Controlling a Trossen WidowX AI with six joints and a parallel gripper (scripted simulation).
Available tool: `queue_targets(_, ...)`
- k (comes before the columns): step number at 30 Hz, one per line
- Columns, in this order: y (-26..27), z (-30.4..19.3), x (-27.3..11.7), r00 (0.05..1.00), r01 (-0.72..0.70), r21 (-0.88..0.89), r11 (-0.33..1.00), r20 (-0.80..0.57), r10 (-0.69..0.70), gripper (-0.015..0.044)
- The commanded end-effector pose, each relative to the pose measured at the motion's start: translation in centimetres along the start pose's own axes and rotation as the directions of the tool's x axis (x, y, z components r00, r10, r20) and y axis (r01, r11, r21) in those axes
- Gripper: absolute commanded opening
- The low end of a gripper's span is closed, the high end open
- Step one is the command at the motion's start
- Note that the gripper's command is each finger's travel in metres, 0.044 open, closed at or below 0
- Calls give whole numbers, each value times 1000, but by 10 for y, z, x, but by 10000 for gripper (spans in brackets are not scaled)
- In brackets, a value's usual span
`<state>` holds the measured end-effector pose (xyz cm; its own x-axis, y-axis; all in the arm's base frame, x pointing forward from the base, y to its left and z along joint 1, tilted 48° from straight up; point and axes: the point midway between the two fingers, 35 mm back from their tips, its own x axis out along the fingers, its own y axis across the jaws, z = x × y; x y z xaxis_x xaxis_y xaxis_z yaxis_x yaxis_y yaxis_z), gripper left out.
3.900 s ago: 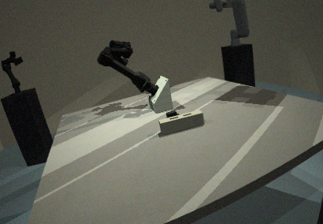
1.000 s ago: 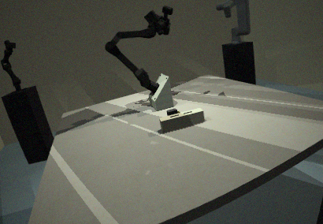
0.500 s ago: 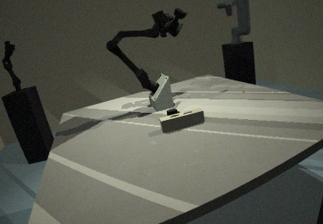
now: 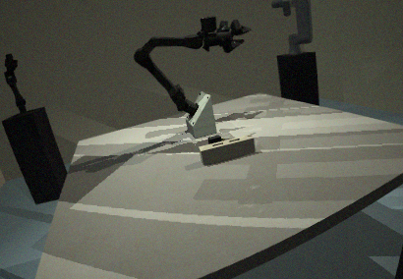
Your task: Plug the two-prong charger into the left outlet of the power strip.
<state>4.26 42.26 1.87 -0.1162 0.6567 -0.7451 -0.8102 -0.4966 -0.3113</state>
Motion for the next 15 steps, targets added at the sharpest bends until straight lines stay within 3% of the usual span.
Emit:
queue_targets(1, -13, -30, -2, 994, 28, 37, 999, -107, -24, 440)
queue_targets(15, -37, -138, -30, 883, 108, 156, 982, -470, -22, 440)
